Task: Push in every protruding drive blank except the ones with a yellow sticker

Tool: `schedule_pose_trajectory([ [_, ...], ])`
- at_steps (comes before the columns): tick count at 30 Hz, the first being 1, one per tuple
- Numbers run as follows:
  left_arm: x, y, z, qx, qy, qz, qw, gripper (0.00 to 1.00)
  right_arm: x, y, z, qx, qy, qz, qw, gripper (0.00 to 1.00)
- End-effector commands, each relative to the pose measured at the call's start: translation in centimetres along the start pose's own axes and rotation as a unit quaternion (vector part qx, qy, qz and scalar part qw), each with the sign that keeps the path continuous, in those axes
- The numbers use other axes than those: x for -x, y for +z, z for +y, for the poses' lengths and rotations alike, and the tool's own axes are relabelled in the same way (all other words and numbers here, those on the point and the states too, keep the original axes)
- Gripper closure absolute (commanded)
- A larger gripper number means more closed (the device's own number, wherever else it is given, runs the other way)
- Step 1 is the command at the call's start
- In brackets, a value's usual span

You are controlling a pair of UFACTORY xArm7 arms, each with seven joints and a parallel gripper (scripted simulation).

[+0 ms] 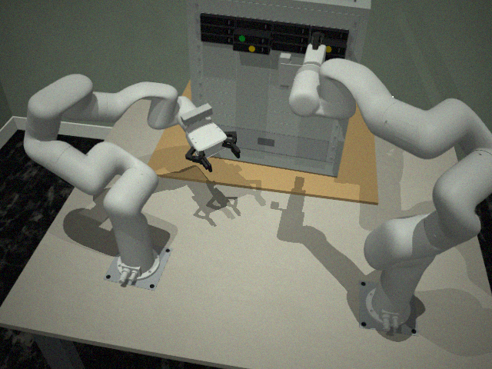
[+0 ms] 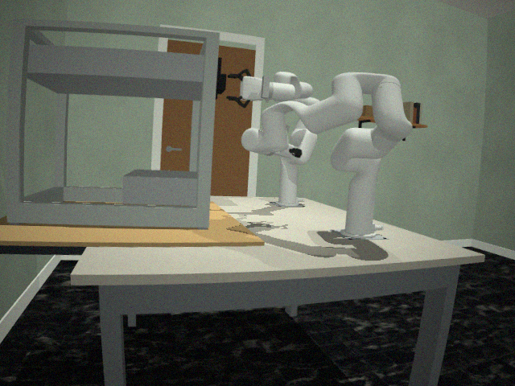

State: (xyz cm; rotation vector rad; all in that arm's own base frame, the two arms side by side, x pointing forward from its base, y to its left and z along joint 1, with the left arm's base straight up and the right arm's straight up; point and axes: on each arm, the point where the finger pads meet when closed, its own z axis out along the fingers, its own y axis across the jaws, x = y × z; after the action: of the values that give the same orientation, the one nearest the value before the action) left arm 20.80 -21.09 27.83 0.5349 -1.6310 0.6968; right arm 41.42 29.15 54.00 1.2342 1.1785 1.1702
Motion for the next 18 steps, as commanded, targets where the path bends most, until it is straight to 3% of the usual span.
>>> schedule_pose_trajectory([
  [1, -0.1, 0.0, 0.0, 0.0, 0.001, -0.001, 1.0, 0.0, -2.6, 0.3, 0.4, 0.003, 0.001, -0.004, 1.0, 0.0],
  [11, -0.1, 0.0, 0.0, 0.0, 0.001, -0.001, 1.0, 0.0, -9.0, 0.3, 0.4, 0.003, 0.001, -0.004, 1.0, 0.0],
  [18, -0.1, 0.0, 0.0, 0.0, 0.001, -0.001, 1.0, 0.0, -11.1, 0.3, 0.4, 0.003, 0.001, -0.004, 1.0, 0.0],
])
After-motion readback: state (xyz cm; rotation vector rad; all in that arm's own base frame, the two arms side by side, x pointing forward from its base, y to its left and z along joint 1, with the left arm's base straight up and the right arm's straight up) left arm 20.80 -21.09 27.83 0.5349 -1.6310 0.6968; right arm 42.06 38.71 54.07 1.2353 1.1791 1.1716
